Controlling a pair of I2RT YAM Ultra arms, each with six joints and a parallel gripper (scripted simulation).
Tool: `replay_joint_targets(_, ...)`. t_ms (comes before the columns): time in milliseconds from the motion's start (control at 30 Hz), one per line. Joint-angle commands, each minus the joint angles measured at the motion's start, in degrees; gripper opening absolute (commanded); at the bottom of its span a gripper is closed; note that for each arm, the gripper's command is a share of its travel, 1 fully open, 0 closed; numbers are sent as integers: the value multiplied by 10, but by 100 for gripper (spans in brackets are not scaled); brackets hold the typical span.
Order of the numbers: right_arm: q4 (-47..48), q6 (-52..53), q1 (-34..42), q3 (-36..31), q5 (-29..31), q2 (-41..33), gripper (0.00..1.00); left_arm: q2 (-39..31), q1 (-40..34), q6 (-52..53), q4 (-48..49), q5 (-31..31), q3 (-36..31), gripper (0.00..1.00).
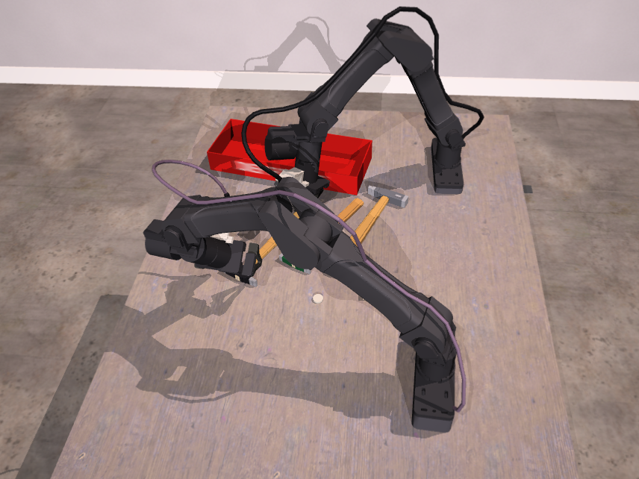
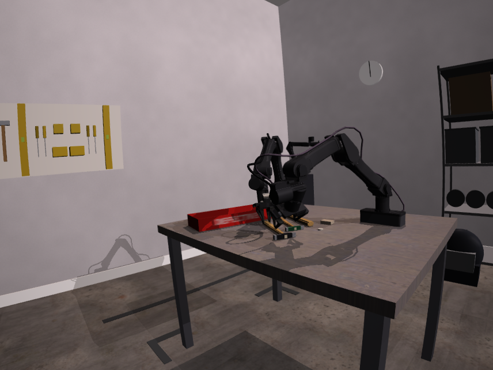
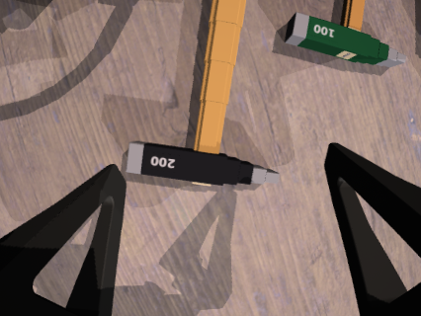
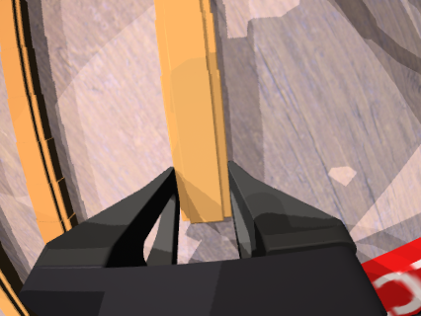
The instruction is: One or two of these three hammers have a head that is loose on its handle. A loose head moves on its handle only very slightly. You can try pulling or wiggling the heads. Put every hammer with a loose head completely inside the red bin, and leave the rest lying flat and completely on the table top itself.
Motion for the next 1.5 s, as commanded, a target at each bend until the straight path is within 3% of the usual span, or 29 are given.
replay_joint_targets(0, -6, -3, 1, -1, 3, -15, 21, 27, 15, 104, -42, 50, 38, 100)
replay_joint_targets(367, -6, -3, 1, -1, 3, -15, 21, 89, 15, 139, -99, 47, 128, 100)
replay_joint_targets(1100, -6, -3, 1, -1, 3, -15, 21, 89, 15, 141, -109, 47, 133, 100)
replay_joint_targets(1200, -14, 0, 3, -6, 8, -16, 49, 89, 15, 141, -109, 47, 133, 100)
replay_joint_targets(1467, -14, 9, 7, 2, 3, -31, 50, 89, 15, 141, -109, 47, 133, 100)
